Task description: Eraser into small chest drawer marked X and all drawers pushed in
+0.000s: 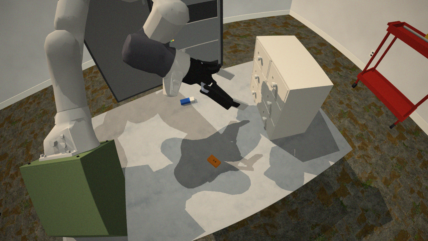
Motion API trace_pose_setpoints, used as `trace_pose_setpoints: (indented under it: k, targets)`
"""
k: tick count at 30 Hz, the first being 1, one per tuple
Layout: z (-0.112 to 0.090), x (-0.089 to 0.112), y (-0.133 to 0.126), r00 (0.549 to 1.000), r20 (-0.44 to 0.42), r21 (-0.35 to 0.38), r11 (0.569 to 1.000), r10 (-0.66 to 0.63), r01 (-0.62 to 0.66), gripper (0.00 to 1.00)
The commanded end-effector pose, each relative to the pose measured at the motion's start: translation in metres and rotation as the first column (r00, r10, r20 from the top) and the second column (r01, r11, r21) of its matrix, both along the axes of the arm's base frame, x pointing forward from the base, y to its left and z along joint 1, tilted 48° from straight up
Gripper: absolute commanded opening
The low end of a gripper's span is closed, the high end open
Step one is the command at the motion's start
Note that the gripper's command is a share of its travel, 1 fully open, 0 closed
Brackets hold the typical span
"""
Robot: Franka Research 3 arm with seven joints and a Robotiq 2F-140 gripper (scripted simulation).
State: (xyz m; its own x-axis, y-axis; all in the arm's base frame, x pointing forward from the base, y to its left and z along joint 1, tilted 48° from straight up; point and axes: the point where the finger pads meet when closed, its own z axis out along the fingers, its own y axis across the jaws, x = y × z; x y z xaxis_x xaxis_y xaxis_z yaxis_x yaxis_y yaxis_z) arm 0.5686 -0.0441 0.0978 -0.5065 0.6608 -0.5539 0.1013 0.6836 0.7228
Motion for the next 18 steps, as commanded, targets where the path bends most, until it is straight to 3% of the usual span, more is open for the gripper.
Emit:
trace_pose_setpoints:
  k: [1, 10, 18]
  targets:
    - [-0.002, -0.014, -0.003, 0.993, -0.105, 0.058, 0.997, 0.059, -0.053, 1.0]
    - [0.01, -0.034, -0.013, 0.957, -0.216, 0.097, 0.98, 0.194, -0.176, 1.0]
    - [0.025, -0.059, -0.024, 0.864, -0.347, 0.168, 0.93, 0.366, -0.326, 1.0]
